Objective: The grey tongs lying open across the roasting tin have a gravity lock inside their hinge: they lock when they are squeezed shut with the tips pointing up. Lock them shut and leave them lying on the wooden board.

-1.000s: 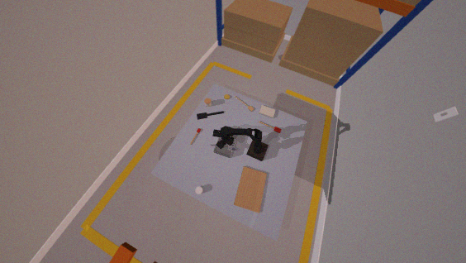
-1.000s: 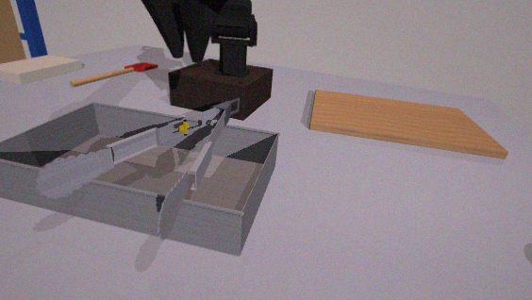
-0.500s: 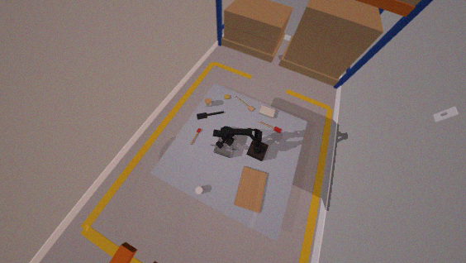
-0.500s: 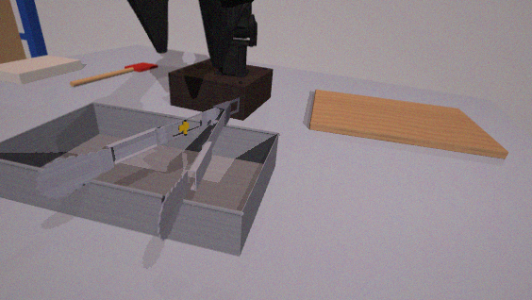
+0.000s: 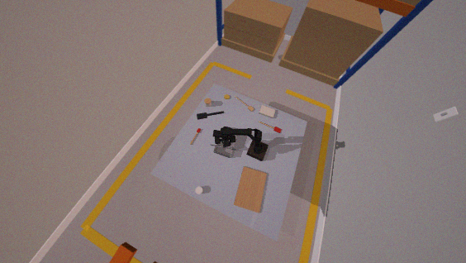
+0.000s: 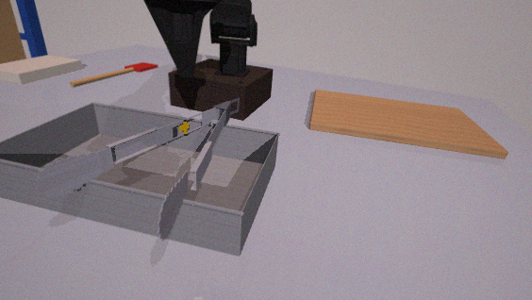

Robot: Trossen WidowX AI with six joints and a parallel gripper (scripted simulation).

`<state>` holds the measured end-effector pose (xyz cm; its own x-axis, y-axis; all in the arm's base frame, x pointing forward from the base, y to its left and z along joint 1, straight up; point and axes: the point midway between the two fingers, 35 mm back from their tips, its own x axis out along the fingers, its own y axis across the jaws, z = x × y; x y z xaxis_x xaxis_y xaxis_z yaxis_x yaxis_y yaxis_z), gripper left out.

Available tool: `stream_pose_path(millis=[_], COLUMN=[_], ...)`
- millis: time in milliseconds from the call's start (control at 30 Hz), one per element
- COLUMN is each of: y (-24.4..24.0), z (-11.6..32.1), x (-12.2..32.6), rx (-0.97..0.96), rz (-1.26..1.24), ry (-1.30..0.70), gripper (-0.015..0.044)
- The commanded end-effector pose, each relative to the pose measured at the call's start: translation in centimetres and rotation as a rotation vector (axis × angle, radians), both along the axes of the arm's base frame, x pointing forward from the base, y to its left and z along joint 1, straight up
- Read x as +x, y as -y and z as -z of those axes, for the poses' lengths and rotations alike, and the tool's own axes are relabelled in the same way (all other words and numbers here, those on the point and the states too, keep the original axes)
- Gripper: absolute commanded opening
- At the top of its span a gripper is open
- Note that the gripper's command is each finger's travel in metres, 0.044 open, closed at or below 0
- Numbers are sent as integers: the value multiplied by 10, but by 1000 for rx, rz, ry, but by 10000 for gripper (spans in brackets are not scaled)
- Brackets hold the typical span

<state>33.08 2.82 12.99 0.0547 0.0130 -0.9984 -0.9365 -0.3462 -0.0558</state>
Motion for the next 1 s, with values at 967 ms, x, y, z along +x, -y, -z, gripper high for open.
stream_pose_path(millis=[967], y=[2], z=[29], x=[-2], rx=[94], rz=[2109], ry=[-29], gripper=[440])
